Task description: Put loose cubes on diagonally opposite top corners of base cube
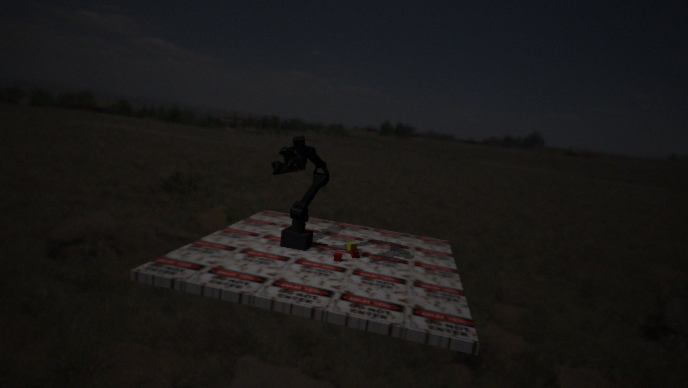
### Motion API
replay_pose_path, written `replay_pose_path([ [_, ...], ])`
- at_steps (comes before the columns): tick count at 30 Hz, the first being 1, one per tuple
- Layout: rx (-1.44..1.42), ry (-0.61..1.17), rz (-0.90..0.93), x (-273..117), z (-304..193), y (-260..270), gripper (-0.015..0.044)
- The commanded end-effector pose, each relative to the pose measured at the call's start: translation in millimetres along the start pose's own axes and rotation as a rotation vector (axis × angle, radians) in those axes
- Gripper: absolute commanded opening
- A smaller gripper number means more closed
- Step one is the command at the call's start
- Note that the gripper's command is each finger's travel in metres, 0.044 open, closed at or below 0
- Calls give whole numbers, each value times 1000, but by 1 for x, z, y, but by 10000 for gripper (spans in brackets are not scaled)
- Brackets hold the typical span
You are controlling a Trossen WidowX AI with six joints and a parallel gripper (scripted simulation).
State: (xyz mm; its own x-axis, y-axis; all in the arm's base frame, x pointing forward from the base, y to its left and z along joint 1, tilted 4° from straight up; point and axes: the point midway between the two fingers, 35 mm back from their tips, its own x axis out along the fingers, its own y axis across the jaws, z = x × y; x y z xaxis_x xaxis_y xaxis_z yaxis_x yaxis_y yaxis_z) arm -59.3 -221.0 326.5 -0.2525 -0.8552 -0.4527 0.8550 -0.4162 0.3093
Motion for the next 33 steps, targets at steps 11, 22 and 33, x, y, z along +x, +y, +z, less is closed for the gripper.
replay_pose_path([
  [11, -59, 342, 207, 31, -63, 86, 265],
  [22, -167, 610, 307, 23, -136, 150, 265],
  [33, -325, 850, 349, -13, -221, 196, 265],
])
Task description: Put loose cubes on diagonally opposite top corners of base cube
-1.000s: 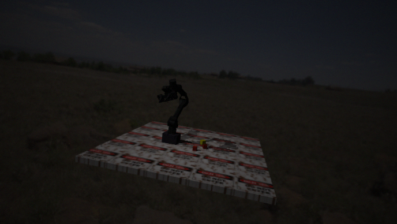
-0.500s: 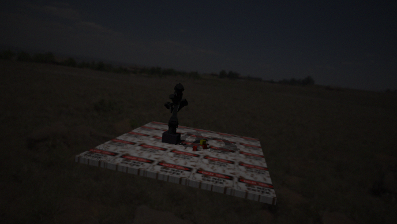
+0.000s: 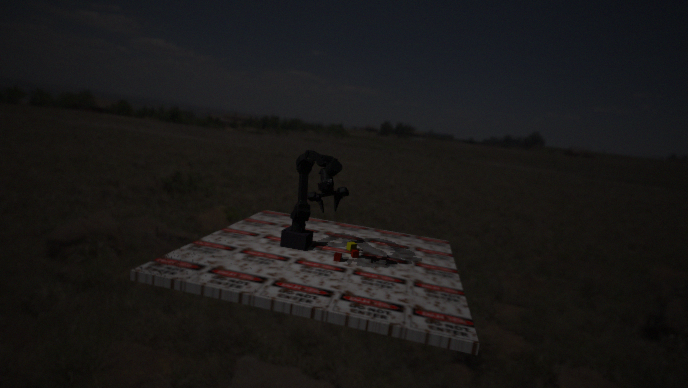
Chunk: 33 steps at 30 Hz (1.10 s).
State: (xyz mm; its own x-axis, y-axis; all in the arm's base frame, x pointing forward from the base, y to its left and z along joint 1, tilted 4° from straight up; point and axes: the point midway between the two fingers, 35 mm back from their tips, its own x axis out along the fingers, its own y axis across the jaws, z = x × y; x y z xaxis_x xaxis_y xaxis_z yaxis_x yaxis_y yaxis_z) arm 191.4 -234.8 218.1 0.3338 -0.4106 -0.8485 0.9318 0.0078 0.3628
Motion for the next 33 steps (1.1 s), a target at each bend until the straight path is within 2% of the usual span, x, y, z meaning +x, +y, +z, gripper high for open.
replay_pose_path([
  [1, -40, 85, -1, 14, -25, 20, 265],
  [14, -225, 344, -66, 45, -135, 73, 265],
  [26, -423, 510, -189, 53, -252, 84, 265],
  [30, -434, 516, -197, 54, -260, 83, 265],
  [33, -434, 516, -197, 75, -270, 78, 265],
])
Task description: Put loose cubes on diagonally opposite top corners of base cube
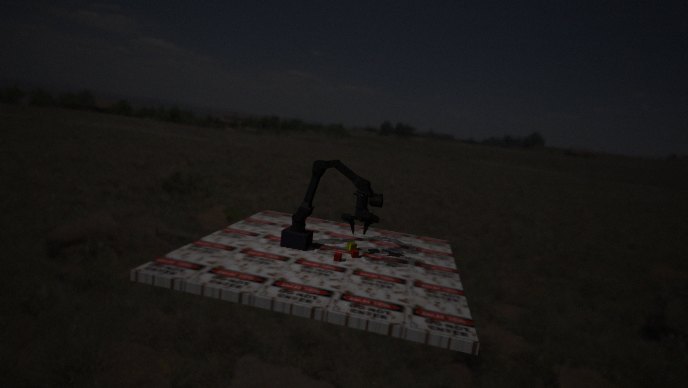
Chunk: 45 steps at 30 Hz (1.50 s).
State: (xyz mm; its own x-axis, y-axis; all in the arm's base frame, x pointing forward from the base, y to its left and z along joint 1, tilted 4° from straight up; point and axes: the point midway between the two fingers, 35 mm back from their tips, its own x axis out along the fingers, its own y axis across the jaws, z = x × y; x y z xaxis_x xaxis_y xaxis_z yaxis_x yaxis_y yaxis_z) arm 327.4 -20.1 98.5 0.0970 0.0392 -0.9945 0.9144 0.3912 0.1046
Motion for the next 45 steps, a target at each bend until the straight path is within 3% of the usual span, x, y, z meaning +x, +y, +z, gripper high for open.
replay_pose_path([
  [1, 7, 11, -17, 31, -2, -2, 265],
  [4, 7, 11, -17, 55, -3, -3, 265],
  [37, 7, 12, -17, 104, -3, -5, 265],
  [43, 7, 12, -17, 104, -3, -5, 107],
  [45, 7, 12, -17, 104, -3, -5, 105],
])
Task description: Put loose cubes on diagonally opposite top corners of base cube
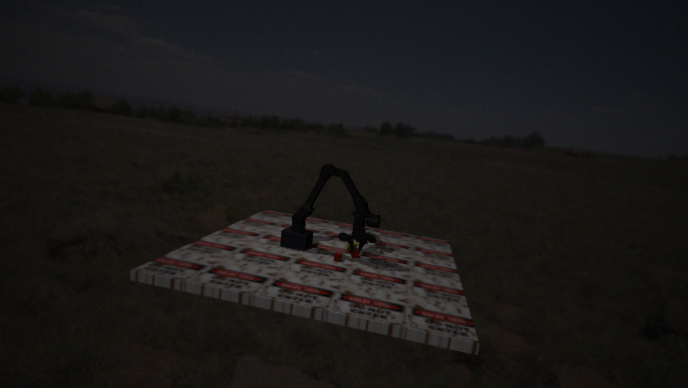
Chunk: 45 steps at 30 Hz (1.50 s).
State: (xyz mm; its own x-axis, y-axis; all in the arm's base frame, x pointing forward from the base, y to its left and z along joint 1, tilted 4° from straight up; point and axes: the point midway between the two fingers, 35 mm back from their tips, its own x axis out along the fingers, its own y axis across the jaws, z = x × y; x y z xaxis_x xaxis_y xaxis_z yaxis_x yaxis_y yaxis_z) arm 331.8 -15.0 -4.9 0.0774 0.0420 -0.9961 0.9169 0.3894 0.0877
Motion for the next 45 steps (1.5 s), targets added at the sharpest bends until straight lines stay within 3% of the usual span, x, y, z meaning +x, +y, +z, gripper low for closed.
replay_pose_path([
  [1, 4, 1, 0, 1, 0, 0, 105],
  [37, 4, 1, 0, -107, 0, 1, 105],
  [45, -153, 2, 1, -104, -12, 6, 105],
])
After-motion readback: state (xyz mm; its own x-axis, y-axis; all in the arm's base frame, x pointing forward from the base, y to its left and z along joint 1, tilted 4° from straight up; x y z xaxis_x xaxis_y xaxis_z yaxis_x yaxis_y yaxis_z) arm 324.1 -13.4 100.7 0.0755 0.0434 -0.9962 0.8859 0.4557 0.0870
